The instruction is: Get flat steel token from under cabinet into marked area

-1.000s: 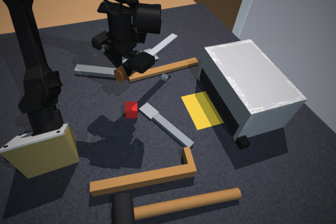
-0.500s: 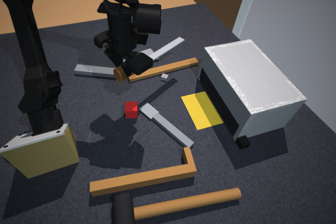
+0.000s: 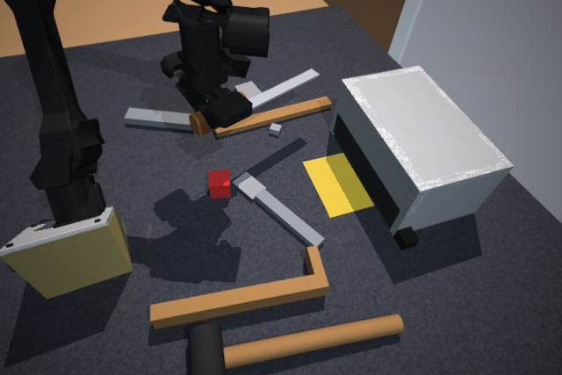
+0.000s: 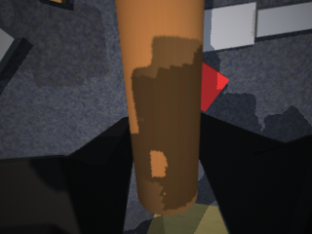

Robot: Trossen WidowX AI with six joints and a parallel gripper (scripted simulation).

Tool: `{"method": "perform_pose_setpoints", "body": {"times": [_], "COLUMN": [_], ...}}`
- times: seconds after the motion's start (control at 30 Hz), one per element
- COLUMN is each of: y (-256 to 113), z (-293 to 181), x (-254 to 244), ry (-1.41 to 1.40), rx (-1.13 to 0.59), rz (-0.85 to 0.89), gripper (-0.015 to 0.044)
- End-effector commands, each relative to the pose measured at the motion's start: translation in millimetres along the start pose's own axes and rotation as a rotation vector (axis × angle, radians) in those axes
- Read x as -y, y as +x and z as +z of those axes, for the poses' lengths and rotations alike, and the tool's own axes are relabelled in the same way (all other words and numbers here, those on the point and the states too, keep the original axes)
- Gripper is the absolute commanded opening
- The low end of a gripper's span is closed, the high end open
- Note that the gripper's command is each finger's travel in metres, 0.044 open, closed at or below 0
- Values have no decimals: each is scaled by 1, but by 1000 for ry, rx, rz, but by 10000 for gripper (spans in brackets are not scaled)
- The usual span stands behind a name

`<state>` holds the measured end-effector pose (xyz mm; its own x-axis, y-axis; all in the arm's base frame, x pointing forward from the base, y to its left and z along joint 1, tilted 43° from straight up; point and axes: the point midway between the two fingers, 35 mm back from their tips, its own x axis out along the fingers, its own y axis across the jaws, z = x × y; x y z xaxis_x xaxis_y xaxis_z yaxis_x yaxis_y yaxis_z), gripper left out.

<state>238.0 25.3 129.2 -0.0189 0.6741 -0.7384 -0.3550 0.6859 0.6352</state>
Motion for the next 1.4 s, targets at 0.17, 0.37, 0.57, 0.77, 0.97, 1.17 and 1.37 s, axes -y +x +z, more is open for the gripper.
{"method": "perform_pose_setpoints", "body": {"times": [0.17, 0.37, 0.57, 0.77, 0.97, 1.17, 1.37], "y": [-2, -2, -2, -2, -2, -2, -2], "z": [1, 1, 0, 0, 0, 0, 0], "x": [0, 0, 0, 0, 0, 0, 0], "ry": [80, 128, 176, 225, 272, 320, 367], "rx": [16, 16, 16, 15, 15, 15, 15], "rz": [4, 4, 5, 5, 5, 6, 6], "gripper": [0, 0, 0, 0, 0, 0, 0]}}
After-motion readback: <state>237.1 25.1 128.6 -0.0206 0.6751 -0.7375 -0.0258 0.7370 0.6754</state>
